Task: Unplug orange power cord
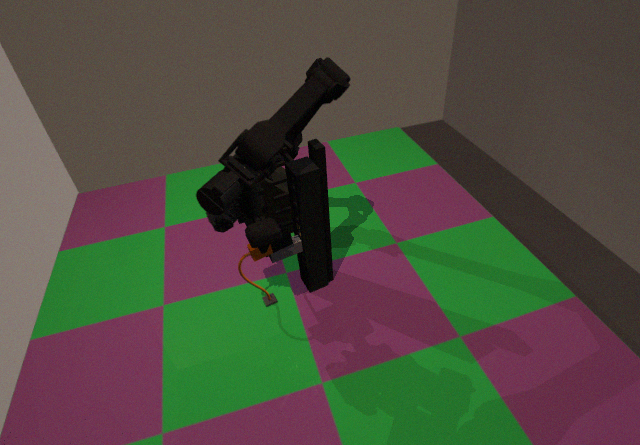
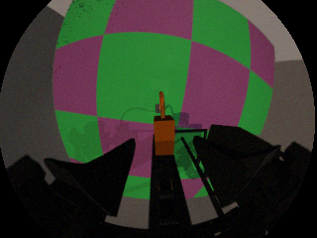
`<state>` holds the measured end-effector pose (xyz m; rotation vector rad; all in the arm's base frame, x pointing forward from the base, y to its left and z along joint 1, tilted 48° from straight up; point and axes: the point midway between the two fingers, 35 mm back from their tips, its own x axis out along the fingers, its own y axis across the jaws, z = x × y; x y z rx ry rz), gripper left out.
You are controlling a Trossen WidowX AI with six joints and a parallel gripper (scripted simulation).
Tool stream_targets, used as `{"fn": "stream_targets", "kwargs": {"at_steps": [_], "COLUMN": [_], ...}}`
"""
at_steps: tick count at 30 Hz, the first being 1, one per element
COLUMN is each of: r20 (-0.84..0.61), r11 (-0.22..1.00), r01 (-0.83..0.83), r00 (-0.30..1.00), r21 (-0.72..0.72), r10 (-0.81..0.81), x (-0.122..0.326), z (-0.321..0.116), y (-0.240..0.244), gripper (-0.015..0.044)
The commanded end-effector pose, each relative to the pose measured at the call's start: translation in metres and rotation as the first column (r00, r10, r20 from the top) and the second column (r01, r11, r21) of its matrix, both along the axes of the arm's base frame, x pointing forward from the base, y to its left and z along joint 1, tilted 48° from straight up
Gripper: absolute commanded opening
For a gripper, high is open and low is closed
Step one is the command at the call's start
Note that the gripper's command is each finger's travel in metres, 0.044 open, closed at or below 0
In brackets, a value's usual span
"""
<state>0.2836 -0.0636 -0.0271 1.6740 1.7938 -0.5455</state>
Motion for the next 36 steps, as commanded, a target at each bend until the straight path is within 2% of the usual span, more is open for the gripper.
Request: {"fn": "stream_targets", "kwargs": {"at_steps": [1,7,36], "r20": [0.001,0.002,0.002], "r11": [1.0,1.0,1.0], "r01": [0.0,0.0,0.0], "r00": [1.0,1.0,1.0], "r21": [-0.002,-0.004,-0.004], "r10": [0.0,0.0,0.0], "x": [0.004,0.009,0.009], "z": [-0.009,-0.034,-0.034], "y": [-0.013,-0.048,-0.048], "gripper": [0.044,0.044,0.044]}}
